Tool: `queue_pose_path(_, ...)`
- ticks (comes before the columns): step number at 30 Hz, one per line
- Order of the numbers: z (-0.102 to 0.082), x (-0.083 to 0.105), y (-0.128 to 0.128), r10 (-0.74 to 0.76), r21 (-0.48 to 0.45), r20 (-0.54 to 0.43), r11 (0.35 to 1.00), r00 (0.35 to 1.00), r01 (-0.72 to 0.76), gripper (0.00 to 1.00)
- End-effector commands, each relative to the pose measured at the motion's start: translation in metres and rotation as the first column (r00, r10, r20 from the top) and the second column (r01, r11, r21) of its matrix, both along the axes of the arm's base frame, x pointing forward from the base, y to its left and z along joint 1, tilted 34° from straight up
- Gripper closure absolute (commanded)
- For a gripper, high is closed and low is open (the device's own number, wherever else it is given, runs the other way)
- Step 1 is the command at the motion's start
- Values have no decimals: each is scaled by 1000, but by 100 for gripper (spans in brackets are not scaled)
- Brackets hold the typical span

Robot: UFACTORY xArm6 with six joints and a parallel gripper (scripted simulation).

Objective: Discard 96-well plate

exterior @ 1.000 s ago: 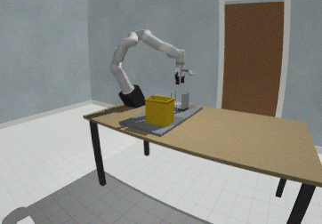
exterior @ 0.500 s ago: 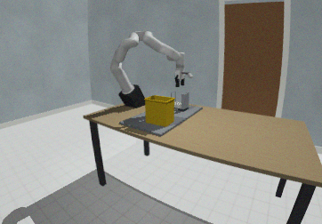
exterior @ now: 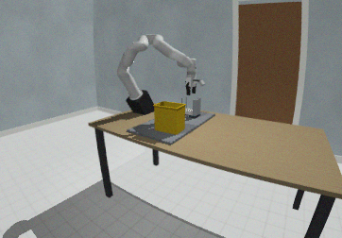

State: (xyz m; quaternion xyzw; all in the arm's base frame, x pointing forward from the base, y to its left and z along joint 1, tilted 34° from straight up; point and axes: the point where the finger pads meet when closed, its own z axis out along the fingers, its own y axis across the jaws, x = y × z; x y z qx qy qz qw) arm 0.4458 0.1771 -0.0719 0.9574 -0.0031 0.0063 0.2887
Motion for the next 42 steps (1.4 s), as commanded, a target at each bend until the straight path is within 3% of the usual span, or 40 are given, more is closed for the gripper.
queue_pose_path(1, -3, 2, -1, 1, 3, 4, 1000, 1000, -1, 0)
queue_pose_path(42, -53, 2, -35, 1, 2, 4, 1000, 1000, -1, 0)
